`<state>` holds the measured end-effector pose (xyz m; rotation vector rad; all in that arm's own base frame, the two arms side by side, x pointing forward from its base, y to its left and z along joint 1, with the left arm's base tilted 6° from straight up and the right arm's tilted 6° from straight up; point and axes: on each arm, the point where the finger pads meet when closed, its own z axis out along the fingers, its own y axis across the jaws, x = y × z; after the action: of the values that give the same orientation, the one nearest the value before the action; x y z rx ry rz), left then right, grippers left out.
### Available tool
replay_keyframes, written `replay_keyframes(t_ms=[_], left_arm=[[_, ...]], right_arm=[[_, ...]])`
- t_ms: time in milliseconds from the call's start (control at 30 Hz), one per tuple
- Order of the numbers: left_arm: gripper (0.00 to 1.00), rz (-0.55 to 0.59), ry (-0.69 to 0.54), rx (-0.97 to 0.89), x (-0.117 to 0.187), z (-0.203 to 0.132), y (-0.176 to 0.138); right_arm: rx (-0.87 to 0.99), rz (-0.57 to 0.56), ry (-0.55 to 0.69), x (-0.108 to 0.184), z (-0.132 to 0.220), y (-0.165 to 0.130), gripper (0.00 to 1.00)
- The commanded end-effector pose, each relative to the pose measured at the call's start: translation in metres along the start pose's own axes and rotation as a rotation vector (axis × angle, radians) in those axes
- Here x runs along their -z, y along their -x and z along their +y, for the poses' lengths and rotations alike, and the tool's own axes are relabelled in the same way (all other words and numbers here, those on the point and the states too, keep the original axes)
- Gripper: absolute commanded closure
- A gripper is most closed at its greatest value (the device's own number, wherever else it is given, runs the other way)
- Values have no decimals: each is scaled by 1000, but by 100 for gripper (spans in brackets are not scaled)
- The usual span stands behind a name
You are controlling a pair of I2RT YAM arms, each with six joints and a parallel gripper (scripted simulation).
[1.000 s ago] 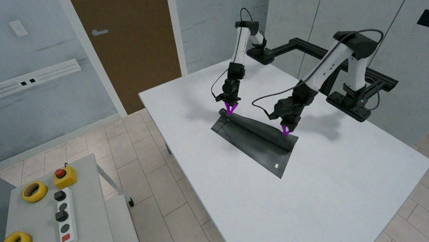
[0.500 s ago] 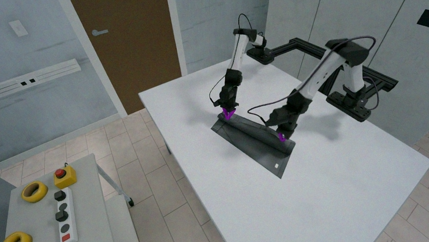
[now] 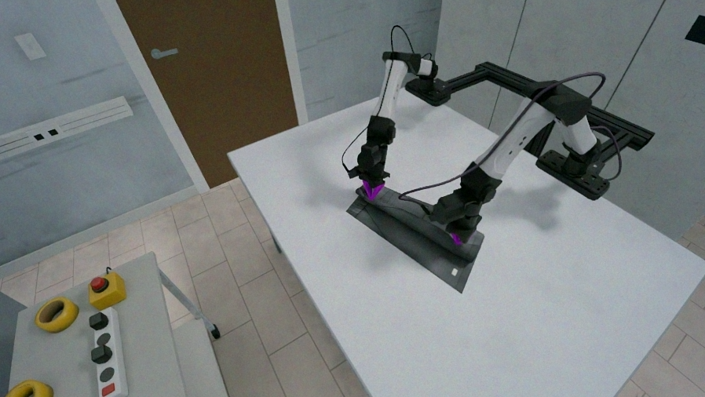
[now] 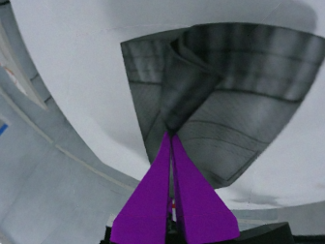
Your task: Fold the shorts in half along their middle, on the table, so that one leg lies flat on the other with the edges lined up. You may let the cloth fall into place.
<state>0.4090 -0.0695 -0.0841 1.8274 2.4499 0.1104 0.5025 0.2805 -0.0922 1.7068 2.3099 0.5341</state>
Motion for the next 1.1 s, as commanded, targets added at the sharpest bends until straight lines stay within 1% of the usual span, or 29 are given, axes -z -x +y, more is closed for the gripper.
replay_keyframes(t_ms=[0,100,133,200,233,267,333,367,433,533,567,600,633,667,700,767,800,833,867,900,933,967,1000,1067], left_arm=[[100,-4,46,-3,24,16,1],[100,-6,51,-3,25,18,2],[100,-6,51,-3,25,18,2],[100,-6,51,-3,25,18,2],[100,-6,52,-1,25,18,2],[100,23,-8,-30,-8,11,-6],[100,24,-9,-36,-15,17,-8],[100,24,-10,-39,-19,20,-9],[100,24,-9,-44,-25,27,-10],[100,24,-5,-54,-34,39,-11],[100,24,-4,-57,-37,42,-12],[100,22,0,-56,-37,46,-12],[100,10,29,-33,-22,51,-8],[100,3,48,-38,-13,56,-6],[100,-3,61,-37,-7,59,-5],[100,-3,61,-37,-7,59,-5],[100,4,42,-47,-16,53,-3],[100,-4,61,-46,-7,58,-1],[100,24,-11,-82,-43,46,-12],[100,23,-11,-92,-46,48,-12],[100,23,-13,-102,-49,50,-12],[100,24,-16,-109,-53,52,-13],[100,22,-10,-94,-51,53,-12],[100,9,29,-79,-33,63,-8]], right_arm=[[-34,-17,70,-12,19,10,100],[-39,-10,94,-20,23,9,100],[-37,-16,73,-15,20,10,100],[-37,-16,73,-15,20,10,100],[-36,1,125,-19,31,5,100],[-43,2,130,-26,31,6,100],[-45,7,140,-33,31,6,100],[-41,-1,105,-32,23,7,100],[-42,-1,116,-16,33,5,100],[-42,-2,115,-17,33,6,100],[-31,8,149,-11,43,4,100],[-29,7,155,-9,45,4,100],[-32,5,148,-8,45,4,100],[-58,25,132,-35,31,4,100],[-52,2,119,-34,27,8,100],[-52,2,119,-34,27,8,100],[-68,32,153,-32,38,3,100],[-74,39,155,-38,38,4,100],[-79,28,158,-41,37,7,100],[-85,25,165,-43,38,8,100],[-64,14,156,-29,43,8,100],[-73,15,159,-23,47,8,100],[-74,13,157,-25,47,9,100],[-75,13,157,-27,45,9,100]])
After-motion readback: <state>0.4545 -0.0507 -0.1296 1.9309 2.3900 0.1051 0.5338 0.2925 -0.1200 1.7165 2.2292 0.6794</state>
